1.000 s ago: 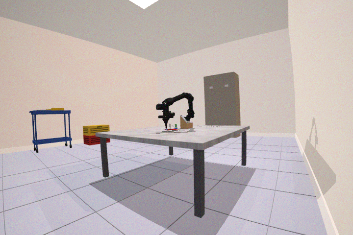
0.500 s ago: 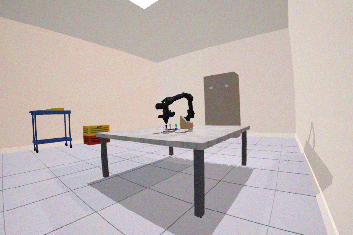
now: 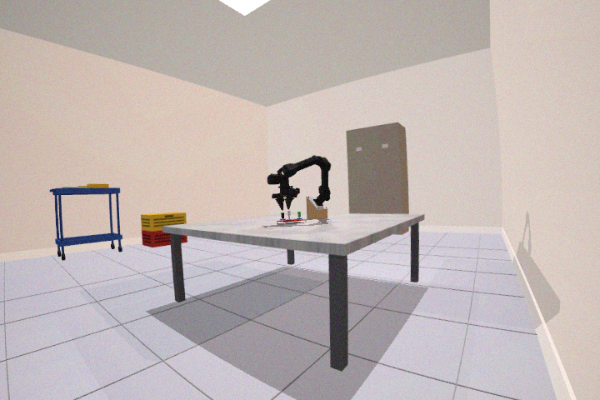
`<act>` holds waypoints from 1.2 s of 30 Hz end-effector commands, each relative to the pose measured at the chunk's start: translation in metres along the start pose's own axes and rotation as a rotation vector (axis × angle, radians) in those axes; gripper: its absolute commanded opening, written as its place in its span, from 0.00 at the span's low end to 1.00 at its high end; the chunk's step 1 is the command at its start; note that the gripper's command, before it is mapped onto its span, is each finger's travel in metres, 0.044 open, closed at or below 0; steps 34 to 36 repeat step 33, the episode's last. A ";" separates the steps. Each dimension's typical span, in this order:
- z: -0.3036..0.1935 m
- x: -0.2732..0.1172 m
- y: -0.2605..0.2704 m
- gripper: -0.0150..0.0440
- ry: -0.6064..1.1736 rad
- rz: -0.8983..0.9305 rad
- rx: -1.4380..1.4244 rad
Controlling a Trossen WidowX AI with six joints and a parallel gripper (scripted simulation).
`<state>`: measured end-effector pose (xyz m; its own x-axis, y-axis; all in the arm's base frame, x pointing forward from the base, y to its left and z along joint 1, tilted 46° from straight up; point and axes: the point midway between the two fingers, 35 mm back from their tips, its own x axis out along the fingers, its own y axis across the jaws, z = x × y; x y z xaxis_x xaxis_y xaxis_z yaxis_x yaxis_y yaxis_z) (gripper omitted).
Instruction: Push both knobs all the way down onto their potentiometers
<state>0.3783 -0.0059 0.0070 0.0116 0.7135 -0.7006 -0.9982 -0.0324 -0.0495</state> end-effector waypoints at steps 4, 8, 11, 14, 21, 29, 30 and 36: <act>0.007 -0.018 0.069 1.00 0.011 0.000 0.008; 0.015 -0.019 0.114 1.00 0.013 0.002 0.021; 0.021 -0.018 0.145 1.00 0.009 0.004 0.010; 0.025 -0.017 0.159 1.00 0.006 0.005 0.001; 0.025 -0.017 0.159 1.00 0.006 0.005 0.001; 0.025 -0.017 0.159 1.00 0.006 0.005 0.001; 0.025 -0.017 0.159 1.00 0.006 0.005 0.001; 0.025 -0.017 0.159 1.00 0.006 0.005 0.001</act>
